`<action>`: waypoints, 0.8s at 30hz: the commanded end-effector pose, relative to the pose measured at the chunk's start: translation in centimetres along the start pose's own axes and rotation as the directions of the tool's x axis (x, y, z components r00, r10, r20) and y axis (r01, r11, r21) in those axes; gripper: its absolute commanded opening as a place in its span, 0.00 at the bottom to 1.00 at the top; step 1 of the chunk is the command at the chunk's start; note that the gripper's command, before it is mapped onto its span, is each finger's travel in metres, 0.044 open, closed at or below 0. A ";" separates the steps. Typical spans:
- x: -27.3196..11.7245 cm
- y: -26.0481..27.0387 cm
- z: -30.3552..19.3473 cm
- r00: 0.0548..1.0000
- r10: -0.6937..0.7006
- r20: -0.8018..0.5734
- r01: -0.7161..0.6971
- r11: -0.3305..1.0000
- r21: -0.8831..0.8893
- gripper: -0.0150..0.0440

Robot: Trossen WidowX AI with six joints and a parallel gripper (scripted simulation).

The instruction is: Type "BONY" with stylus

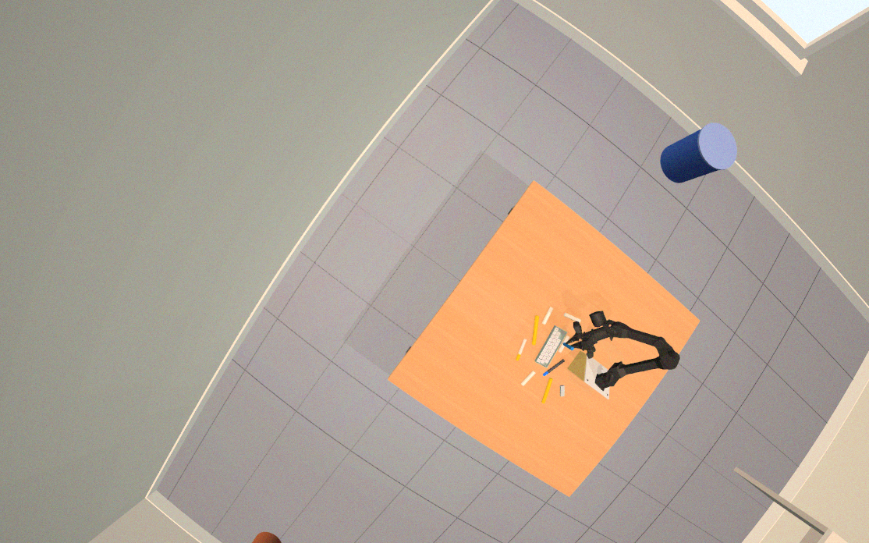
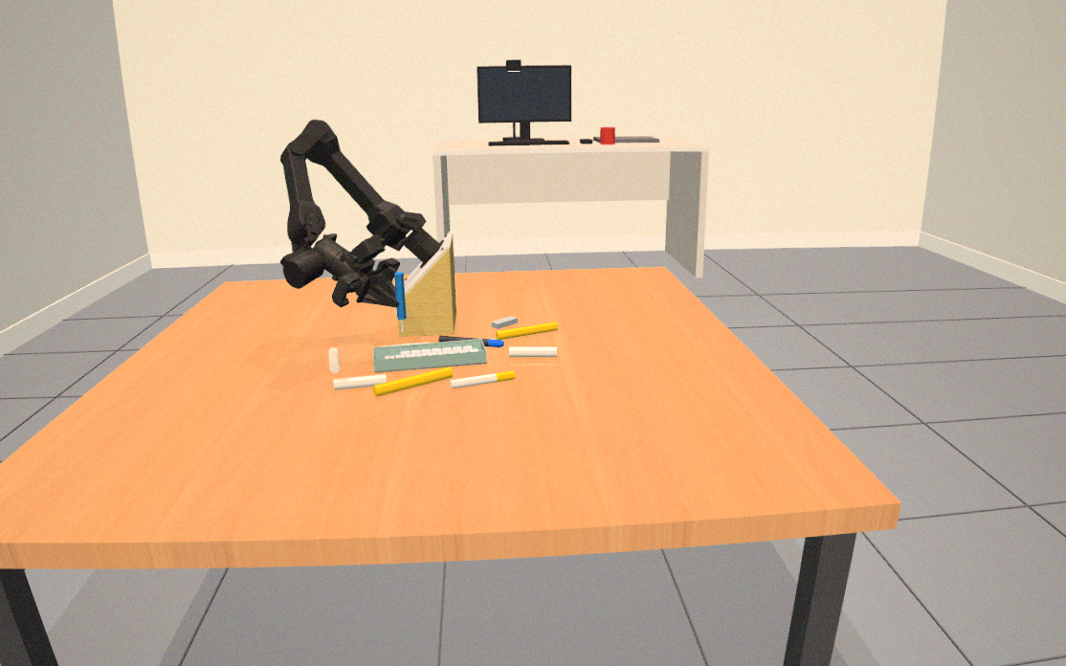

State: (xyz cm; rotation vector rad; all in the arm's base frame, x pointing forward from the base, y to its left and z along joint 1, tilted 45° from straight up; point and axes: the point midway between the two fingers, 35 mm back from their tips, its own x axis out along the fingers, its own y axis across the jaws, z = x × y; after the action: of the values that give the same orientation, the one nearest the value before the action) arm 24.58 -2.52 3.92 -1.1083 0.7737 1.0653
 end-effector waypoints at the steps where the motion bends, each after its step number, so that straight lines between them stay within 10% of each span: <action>1: 0.4 0.1 -0.5 1.000 0.003 0.005 -0.003 1.000 -0.004 0.25; 24: 1.6 0.1 -2.5 1.000 0.004 0.004 -0.004 1.000 -0.005 0.39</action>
State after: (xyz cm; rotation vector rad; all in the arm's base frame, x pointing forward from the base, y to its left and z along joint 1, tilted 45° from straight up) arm 24.97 -4.40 1.82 -1.1053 0.7777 1.0691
